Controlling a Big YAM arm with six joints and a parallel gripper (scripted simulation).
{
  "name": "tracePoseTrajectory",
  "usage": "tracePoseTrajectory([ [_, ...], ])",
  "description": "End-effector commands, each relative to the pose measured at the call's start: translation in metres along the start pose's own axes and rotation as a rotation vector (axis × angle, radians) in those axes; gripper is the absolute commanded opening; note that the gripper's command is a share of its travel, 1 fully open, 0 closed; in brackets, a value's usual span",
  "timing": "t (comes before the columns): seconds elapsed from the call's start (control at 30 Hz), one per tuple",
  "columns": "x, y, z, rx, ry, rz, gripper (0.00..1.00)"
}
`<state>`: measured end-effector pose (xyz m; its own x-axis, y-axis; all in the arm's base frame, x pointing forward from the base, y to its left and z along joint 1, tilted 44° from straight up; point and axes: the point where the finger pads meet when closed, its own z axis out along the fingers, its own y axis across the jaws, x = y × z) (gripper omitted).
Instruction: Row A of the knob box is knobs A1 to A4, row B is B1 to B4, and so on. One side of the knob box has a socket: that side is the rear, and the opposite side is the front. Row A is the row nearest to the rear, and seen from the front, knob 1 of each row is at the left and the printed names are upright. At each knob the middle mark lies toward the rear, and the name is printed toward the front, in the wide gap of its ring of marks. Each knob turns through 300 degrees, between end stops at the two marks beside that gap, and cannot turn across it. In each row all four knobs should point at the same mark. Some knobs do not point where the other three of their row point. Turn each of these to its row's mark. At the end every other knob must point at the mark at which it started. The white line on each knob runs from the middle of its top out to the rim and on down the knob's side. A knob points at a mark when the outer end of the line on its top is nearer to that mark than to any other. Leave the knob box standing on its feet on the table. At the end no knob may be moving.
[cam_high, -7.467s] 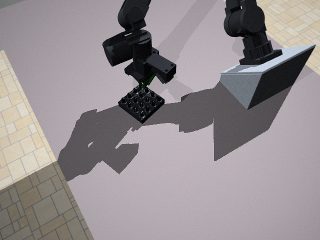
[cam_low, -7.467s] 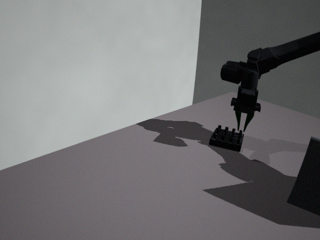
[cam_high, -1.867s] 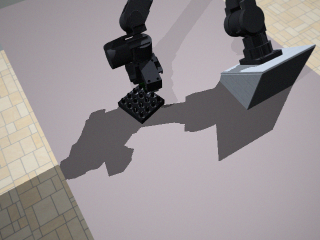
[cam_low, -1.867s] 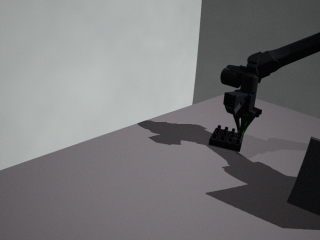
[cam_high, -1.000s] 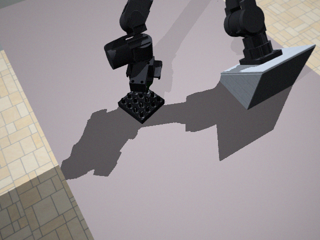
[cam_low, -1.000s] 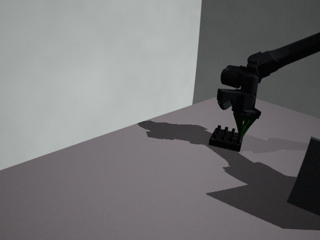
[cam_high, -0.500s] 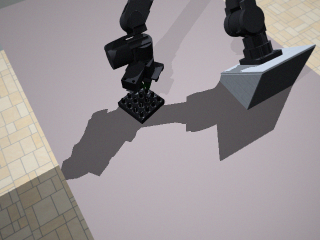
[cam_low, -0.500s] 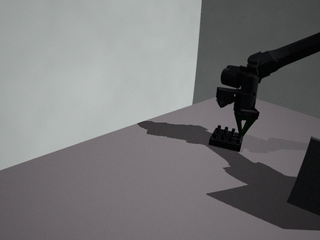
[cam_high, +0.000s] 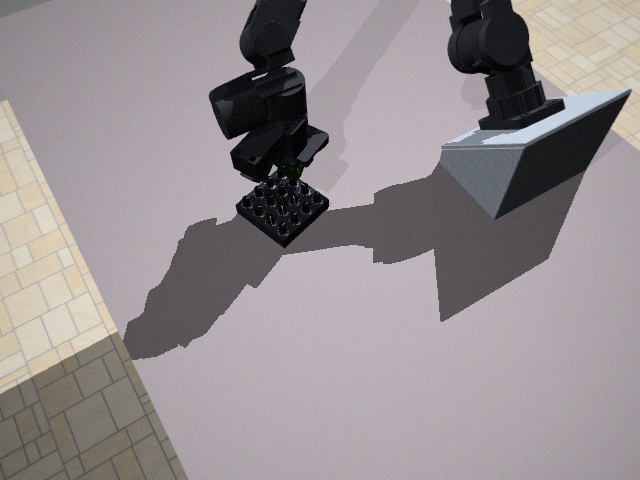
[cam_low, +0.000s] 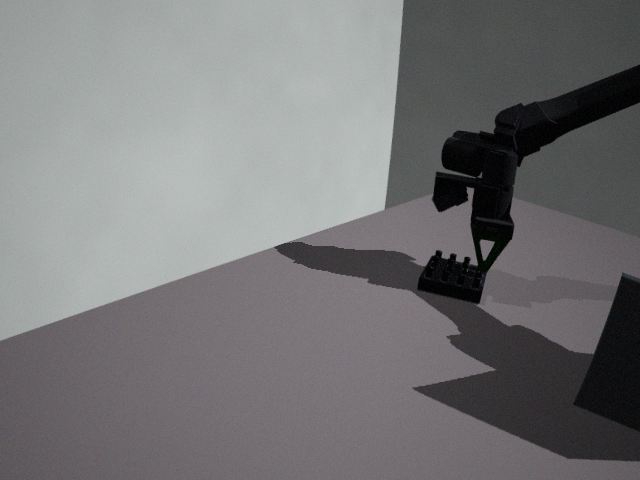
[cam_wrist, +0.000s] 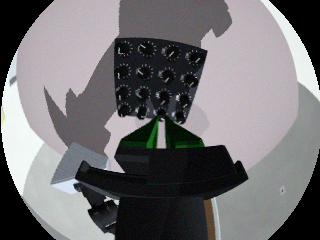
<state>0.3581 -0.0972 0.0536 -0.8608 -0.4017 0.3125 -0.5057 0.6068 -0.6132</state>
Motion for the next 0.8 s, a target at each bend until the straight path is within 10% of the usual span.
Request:
tracePoseTrajectory([
  [0.0,-0.0185,-0.0193,-0.0041,0.025,-0.037,0.138,0.08],
  [0.77,-0.0178,-0.0200,-0.0034,0.023,-0.037,0.242,0.08],
])
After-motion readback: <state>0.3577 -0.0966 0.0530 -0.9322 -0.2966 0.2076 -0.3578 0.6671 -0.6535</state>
